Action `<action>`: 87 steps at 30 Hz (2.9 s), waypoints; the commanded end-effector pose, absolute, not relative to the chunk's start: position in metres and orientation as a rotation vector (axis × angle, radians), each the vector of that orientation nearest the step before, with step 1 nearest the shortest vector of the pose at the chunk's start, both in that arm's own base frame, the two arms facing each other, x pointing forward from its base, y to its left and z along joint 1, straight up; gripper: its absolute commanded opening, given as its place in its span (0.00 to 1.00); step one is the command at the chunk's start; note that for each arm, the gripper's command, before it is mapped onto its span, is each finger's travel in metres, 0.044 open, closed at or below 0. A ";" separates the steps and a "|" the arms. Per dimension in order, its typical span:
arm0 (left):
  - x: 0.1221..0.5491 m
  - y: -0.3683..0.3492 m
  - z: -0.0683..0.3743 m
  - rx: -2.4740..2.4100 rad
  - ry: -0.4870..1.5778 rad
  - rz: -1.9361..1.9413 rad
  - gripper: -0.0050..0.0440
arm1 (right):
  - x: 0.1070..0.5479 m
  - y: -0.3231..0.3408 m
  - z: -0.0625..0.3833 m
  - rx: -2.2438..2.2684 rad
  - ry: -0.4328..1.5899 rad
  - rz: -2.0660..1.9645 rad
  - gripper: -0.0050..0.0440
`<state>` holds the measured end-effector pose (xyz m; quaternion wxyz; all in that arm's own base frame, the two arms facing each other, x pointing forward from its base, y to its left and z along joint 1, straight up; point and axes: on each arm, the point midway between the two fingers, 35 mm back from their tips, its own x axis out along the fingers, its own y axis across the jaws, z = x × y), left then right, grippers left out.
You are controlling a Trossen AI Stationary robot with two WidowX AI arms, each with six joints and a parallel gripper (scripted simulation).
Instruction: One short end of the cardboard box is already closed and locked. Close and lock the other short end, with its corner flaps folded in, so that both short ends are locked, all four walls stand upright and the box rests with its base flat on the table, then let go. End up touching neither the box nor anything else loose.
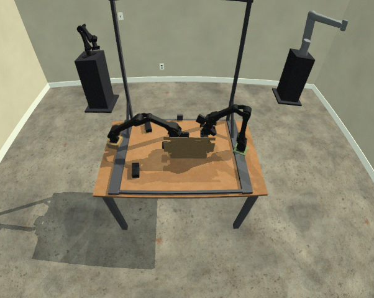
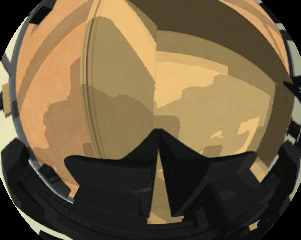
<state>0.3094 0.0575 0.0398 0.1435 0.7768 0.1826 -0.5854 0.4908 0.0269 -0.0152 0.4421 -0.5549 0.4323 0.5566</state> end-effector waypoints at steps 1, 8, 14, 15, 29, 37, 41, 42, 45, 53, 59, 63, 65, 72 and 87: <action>0.310 0.057 0.043 2.244 0.518 -1.681 0.11 | 0.488 0.025 0.001 -1.391 1.058 1.354 0.10; 0.310 0.057 0.043 2.244 0.518 -1.681 0.11 | 0.484 0.025 0.008 -1.391 1.060 1.353 0.10; 0.310 0.057 0.043 2.242 0.521 -1.681 0.11 | 0.483 0.028 0.062 -1.395 1.067 1.352 0.10; 0.310 0.057 0.043 2.242 0.521 -1.681 0.11 | 0.485 0.028 0.073 -1.402 1.061 1.342 0.10; 0.310 0.057 0.043 2.242 0.521 -1.679 0.11 | 0.480 0.028 0.081 -1.396 1.072 1.352 0.10; 0.310 0.057 0.043 2.242 0.521 -1.679 0.11 | 0.474 0.025 0.080 -1.395 1.072 1.352 0.29; 0.310 0.057 0.043 2.242 0.521 -1.679 0.11 | 0.462 0.021 0.077 -1.395 1.073 1.352 0.49; 0.310 0.057 0.043 2.242 0.521 -1.679 0.11 | 0.462 0.021 0.077 -1.395 1.073 1.352 0.49; 0.310 0.057 0.043 2.242 0.521 -1.679 0.11 | 0.462 0.021 0.077 -1.395 1.073 1.352 0.59; 0.310 0.057 0.043 2.242 0.521 -1.679 0.11 | 0.462 0.021 0.077 -1.395 1.073 1.352 0.98; 0.310 0.057 0.043 2.242 0.521 -1.679 0.11 | 0.462 0.021 0.077 -1.395 1.073 1.352 0.99; 0.310 0.057 0.043 2.242 0.521 -1.679 0.11 | 0.463 0.021 0.070 -1.395 1.073 1.352 0.99; 0.310 0.057 0.043 2.242 0.521 -1.679 0.11 | 0.464 0.021 0.055 -1.395 1.073 1.352 0.99; 0.310 0.057 0.043 2.242 0.521 -1.679 0.11 | 0.463 0.021 0.026 -1.395 1.073 1.352 0.99; 0.310 0.057 0.043 2.242 0.521 -1.679 0.11 | 0.464 0.021 0.020 -1.395 1.073 1.352 0.99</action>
